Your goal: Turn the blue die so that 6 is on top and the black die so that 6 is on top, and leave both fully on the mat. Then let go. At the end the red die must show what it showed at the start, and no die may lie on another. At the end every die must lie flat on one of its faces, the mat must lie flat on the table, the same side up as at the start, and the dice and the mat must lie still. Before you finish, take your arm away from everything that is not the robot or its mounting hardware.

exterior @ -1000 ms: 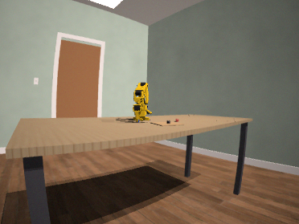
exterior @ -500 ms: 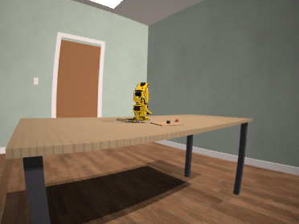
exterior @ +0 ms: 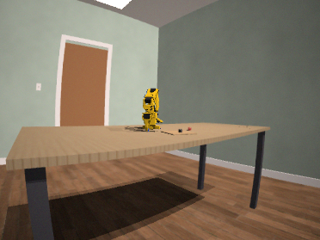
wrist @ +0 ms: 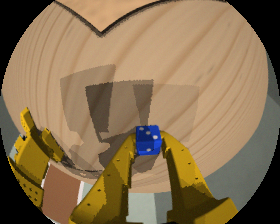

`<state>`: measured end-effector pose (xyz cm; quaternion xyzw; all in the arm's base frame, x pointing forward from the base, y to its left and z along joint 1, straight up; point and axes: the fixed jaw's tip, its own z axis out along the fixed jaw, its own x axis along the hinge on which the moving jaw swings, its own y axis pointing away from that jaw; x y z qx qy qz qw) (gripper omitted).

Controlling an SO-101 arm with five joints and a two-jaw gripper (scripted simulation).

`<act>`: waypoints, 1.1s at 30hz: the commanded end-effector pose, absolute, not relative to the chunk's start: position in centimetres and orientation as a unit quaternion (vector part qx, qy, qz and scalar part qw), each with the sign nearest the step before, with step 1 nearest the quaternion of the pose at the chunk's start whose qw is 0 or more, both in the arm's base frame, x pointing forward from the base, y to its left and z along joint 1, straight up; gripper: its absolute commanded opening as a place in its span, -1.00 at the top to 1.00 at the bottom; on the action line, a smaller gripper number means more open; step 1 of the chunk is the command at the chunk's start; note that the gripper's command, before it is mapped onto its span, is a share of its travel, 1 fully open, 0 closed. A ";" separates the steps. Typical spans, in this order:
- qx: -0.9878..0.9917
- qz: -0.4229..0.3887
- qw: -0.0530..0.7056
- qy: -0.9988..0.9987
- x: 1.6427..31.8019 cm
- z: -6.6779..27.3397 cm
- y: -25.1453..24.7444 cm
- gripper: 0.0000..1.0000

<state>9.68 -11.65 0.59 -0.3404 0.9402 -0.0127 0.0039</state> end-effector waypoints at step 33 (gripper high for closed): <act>-0.341 -0.020 0.007 0.940 9.8 0.7 -11.9 0.65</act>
